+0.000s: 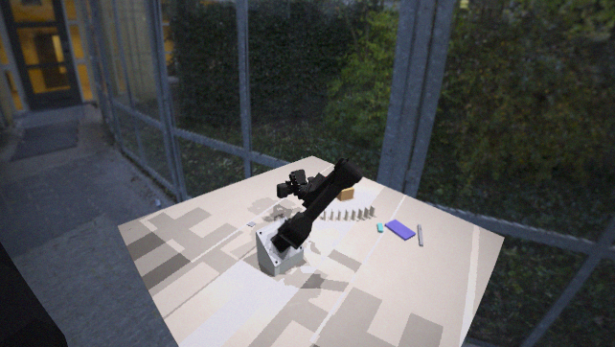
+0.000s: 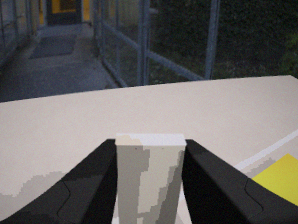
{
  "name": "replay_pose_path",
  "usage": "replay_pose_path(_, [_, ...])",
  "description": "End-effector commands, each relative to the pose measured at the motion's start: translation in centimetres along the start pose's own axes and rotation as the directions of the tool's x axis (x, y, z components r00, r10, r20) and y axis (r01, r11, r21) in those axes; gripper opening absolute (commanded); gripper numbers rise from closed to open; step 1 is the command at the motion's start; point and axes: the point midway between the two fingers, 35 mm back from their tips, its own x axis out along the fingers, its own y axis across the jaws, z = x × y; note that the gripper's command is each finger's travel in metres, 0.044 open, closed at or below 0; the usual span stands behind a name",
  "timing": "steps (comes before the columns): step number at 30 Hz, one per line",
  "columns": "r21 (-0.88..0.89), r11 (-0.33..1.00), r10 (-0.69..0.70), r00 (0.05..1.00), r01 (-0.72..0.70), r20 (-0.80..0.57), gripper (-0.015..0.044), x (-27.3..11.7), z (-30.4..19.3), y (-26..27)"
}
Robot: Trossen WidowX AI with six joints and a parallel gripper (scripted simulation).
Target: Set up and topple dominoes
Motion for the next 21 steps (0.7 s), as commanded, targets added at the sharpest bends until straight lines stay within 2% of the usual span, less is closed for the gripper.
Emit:
replay_pose_path(1, [-0.011, 1.0, -0.001, 1.0, 0.001, 0.011, 0.0107, -0.1, 0.3, 0.0])
replay_pose_path(11, [-0.011, 1.0, -0.001, 1.0, 0.001, 0.01, 0.0107, -0.1, 0.0, -0.1])
replay_pose_path(21, [-0.01, 1.0, 0.001, 1.0, -0.001, -0.001, 0.0107, 0.6, -3.4, -0.6])
